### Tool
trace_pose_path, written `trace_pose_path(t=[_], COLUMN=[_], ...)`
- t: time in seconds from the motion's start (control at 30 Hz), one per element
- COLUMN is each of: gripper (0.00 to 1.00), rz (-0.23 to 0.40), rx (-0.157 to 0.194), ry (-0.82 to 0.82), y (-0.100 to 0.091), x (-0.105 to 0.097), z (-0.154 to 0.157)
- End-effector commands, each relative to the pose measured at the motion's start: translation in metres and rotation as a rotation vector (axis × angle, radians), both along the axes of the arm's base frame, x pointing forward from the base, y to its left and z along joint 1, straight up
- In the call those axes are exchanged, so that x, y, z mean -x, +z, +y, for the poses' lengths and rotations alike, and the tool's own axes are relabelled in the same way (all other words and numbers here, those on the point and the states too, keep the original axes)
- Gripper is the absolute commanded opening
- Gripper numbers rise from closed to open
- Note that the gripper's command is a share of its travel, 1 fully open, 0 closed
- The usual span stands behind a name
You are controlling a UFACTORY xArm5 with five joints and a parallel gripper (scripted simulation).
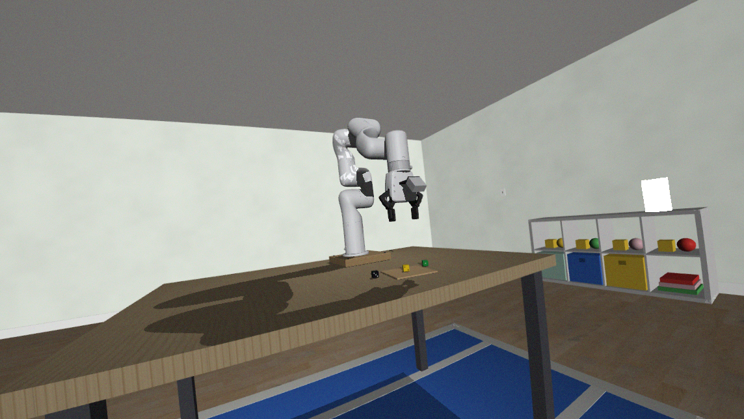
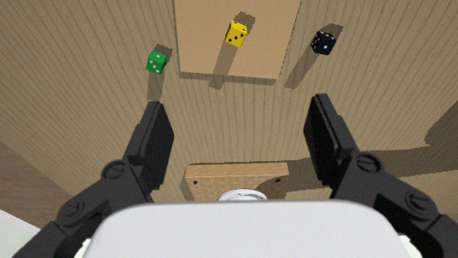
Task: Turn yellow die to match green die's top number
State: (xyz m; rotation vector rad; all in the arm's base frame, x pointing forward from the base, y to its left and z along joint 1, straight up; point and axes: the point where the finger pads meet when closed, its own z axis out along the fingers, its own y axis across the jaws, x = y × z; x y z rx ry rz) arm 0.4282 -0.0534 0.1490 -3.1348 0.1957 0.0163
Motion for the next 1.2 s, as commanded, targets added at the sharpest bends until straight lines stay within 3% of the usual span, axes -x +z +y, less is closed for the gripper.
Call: trace_pose_path(t=[0.0, 1.17], gripper=[1.0, 1.0], rz=[-0.004, -0.004], rx=[0.0, 0.0], ry=[0.0, 0.0], y=[0.0133, 0.0179], x=[-0.0013, -0.0013], z=[-0.0001, -0.0001])
